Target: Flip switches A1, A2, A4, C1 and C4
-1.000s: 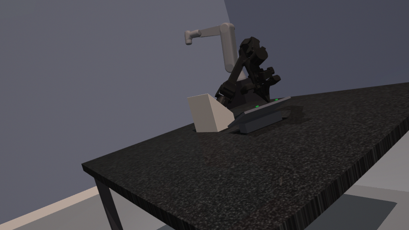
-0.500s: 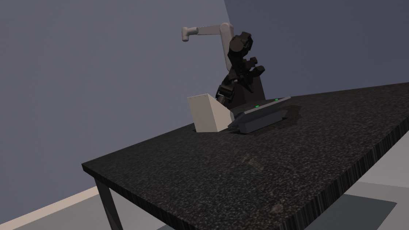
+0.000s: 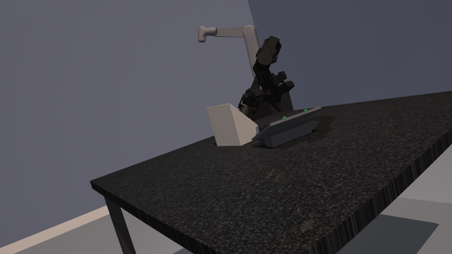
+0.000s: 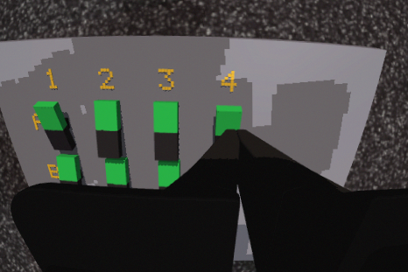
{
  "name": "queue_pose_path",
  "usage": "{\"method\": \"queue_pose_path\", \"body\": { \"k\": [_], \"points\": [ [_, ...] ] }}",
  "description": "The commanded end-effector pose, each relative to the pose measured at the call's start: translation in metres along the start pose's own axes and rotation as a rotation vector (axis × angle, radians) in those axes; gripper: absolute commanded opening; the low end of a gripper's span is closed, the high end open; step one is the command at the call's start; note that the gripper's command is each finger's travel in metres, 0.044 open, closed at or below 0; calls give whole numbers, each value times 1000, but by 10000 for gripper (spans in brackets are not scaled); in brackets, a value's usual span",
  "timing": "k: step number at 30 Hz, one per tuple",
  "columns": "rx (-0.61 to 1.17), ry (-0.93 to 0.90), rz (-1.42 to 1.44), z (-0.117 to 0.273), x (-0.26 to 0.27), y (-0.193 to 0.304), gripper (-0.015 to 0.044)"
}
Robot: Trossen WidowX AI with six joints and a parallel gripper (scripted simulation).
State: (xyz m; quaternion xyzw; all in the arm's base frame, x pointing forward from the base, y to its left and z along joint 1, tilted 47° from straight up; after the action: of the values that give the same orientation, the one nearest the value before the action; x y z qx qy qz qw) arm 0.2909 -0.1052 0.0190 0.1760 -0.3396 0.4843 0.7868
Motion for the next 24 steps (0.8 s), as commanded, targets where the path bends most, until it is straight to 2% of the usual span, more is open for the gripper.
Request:
{"method": "queue_pose_path", "body": {
  "k": [1,24],
  "points": [
    [13,-8,-12,-10,0,3,0],
    [12,-8,-12,-25,1,3,0]
  ]
}}
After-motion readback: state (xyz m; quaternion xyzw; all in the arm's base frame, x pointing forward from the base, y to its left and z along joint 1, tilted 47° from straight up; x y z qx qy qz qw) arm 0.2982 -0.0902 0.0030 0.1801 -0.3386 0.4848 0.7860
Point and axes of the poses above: the point midway between the two fingers, 35 mm back from their tips, its own z axis back along the fingers, its own x axis across the jaws, y = z × x, the point moved 2 cm from there along z, back along the fingers, and after that the axes turned 4 degrees about -z, right-handed, at the moved point
